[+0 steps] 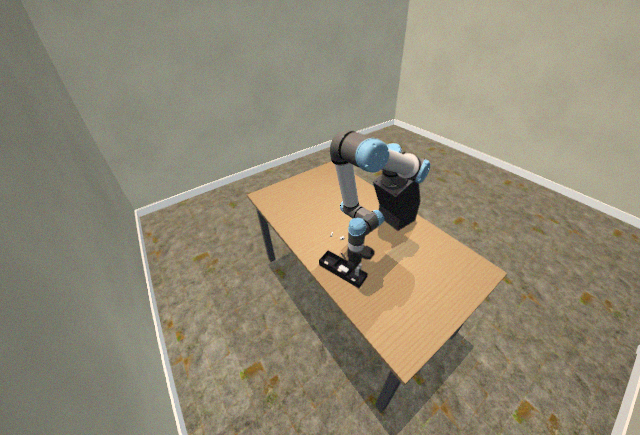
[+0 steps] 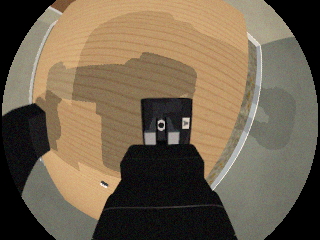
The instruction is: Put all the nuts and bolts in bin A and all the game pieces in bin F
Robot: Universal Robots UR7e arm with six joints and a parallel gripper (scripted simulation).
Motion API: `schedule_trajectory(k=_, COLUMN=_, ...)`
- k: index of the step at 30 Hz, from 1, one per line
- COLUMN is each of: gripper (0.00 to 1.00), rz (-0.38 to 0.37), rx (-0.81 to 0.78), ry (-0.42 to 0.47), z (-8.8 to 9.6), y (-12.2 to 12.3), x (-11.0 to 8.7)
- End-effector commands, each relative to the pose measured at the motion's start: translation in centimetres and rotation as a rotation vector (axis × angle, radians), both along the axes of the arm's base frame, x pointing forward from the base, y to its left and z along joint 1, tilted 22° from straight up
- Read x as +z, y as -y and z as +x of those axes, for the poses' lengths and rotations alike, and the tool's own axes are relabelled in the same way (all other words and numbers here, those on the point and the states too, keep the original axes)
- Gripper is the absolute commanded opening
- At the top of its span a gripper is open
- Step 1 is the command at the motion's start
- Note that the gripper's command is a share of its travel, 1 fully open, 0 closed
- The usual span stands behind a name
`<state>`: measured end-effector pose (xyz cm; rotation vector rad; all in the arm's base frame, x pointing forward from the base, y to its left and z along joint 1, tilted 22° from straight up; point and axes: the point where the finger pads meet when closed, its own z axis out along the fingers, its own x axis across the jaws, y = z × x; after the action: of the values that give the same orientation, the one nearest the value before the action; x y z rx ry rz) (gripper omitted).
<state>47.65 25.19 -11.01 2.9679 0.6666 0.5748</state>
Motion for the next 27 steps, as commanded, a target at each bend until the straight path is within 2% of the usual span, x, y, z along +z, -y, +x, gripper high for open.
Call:
schedule_trajectory(k=1, gripper=0.34, rz=0.001, rx=-0.001, ry=0.005, z=0.72, y=0.01, x=-0.94)
schedule_trajectory(k=4, gripper=0.34, rz=0.001, rx=-0.001, ry=0.005, z=0.93, y=-0.02, x=-1.44)
schedule_trajectory(k=21, gripper=0.34, rz=0.001, rx=0.0, ry=0.004, z=0.95, y=-0.05, x=-1.35)
schedule_trajectory(k=22, gripper=0.64, rz=0.001, rx=0.0, ry=0.004, z=0.95, y=-0.05, x=-1.35)
schedule_trajectory(k=27, gripper=0.64, rz=0.001, rx=0.0, ry=0.004, z=0.95, y=-0.05, x=-1.35)
